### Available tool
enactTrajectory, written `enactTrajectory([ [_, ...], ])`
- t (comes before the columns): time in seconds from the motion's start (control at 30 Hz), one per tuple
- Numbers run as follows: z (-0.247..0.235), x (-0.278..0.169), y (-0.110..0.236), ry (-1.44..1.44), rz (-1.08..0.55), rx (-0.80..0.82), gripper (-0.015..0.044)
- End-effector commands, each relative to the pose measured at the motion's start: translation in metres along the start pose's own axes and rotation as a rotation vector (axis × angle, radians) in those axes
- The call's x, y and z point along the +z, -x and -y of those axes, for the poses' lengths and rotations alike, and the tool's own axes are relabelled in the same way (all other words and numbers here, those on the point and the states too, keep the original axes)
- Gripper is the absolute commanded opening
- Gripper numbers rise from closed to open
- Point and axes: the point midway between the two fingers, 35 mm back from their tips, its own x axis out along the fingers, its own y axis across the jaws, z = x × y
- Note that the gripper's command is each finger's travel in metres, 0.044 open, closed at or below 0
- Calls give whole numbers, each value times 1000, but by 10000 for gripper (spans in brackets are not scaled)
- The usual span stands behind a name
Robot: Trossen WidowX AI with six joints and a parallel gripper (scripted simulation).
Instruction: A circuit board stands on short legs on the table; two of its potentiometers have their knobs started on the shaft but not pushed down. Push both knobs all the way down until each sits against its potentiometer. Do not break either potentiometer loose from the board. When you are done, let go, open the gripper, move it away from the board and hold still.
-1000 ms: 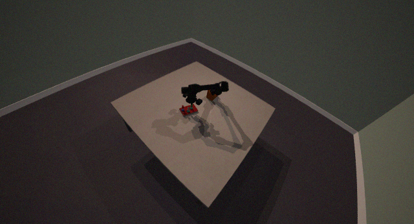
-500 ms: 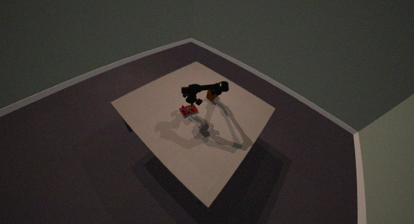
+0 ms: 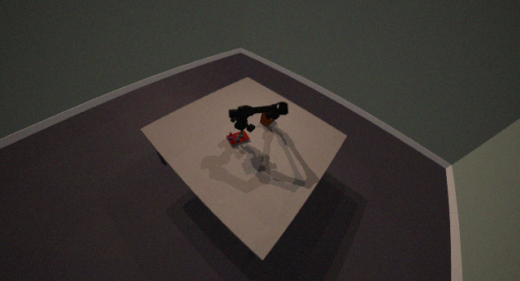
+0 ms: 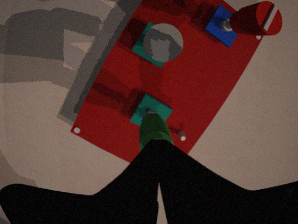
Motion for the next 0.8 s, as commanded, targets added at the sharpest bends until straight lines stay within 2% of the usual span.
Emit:
enactTrajectory([
  [0.0, -1, 1, -7, 7, -8, 5, 0],
  [0.77, -1, 1, -14, 7, -8, 5, 0],
])
